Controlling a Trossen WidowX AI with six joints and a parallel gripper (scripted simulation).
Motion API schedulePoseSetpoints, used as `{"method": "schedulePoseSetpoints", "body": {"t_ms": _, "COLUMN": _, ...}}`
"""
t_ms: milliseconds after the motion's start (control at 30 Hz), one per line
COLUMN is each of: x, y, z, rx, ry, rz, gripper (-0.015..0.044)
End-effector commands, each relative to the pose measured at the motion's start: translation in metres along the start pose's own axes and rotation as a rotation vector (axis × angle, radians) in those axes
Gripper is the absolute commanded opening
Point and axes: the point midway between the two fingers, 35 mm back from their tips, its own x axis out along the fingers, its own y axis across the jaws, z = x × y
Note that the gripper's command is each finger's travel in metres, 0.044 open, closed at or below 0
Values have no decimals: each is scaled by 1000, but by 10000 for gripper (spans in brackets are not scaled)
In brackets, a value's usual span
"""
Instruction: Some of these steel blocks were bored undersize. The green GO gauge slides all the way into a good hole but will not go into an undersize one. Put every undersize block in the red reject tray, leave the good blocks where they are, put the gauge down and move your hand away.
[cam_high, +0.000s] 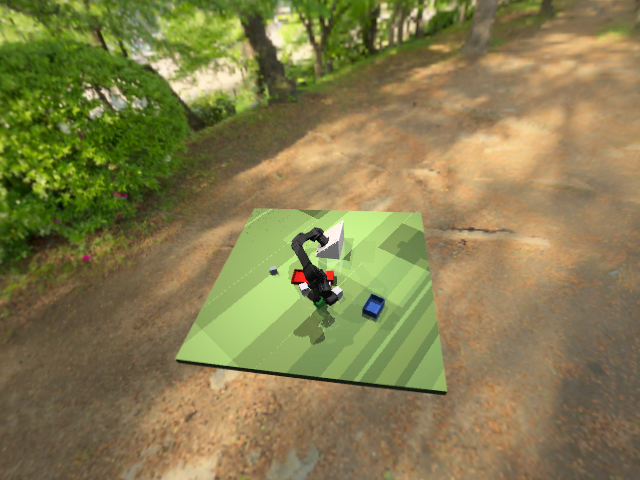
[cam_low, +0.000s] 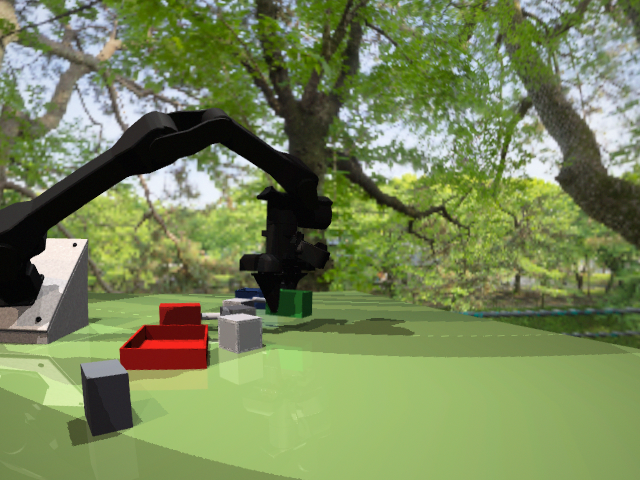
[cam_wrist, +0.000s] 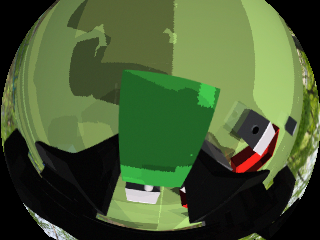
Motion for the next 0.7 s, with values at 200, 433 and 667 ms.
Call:
{"method": "schedulePoseSetpoints", "body": {"t_ms": 200, "x": -10, "y": 0, "z": 0, "rx": -3, "ry": -3, "rz": 1, "gripper": 0}}
{"method": "schedulePoseSetpoints", "body": {"t_ms": 433, "x": -10, "y": -1, "z": 1, "rx": -1, "ry": -1, "rz": -2, "gripper": 0}}
{"method": "schedulePoseSetpoints", "body": {"t_ms": 667, "x": -52, "y": -5, "z": 1, "rx": -7, "ry": 11, "rz": -21, "gripper": 0}}
